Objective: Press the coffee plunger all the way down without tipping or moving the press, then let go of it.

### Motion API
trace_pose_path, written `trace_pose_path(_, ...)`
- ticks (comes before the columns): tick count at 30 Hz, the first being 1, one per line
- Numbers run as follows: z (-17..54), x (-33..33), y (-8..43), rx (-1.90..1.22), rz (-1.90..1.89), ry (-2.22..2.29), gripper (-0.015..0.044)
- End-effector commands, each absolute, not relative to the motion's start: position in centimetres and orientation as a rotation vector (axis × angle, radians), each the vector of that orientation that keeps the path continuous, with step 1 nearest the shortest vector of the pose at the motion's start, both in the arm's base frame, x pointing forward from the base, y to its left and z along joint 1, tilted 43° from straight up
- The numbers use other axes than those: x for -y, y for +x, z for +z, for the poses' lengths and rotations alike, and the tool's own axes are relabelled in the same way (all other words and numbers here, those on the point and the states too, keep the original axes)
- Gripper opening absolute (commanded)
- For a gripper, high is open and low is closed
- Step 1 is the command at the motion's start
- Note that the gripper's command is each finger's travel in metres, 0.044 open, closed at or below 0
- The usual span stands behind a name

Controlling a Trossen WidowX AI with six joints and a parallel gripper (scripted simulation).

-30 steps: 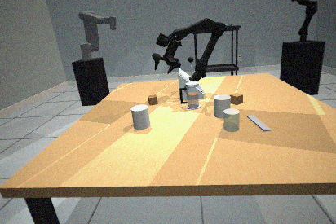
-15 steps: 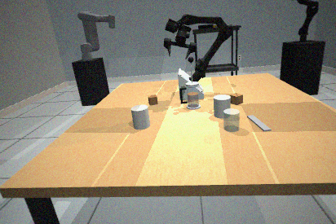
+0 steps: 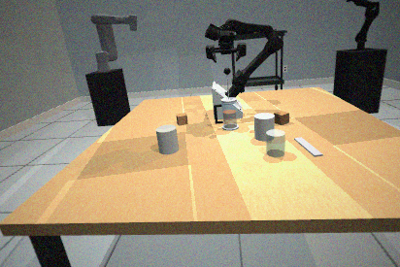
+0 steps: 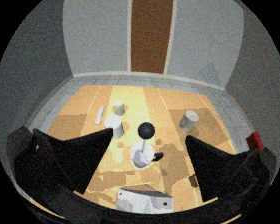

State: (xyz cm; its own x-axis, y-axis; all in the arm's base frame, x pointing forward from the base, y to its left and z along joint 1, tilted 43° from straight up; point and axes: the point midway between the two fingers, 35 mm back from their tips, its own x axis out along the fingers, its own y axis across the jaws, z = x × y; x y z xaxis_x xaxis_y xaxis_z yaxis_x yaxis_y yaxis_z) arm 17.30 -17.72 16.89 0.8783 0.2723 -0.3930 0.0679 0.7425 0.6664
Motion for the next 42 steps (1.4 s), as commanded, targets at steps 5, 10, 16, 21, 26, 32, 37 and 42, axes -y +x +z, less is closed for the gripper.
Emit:
trace_pose_path(5,15.7,16.3,17.6,-0.485,0.120,0.744,0.0440)
trace_pose_path(10,15.4,16.2,18.1,-0.489,0.119,0.743,0.0440)
trace_pose_path(16,14.9,16.0,18.9,-0.492,0.117,0.742,0.0440)
trace_pose_path(21,14.6,15.8,19.6,-0.492,0.116,0.742,0.0440)
trace_pose_path(26,14.4,15.5,20.4,-0.489,0.118,0.742,0.0440)
trace_pose_path(32,14.3,15.2,21.1,-0.482,0.121,0.744,0.0440)
trace_pose_path(37,14.3,15.2,21.2,-0.482,0.121,0.744,0.0335)
trace_pose_path(42,14.3,15.2,21.2,-0.482,0.121,0.744,0.0204)
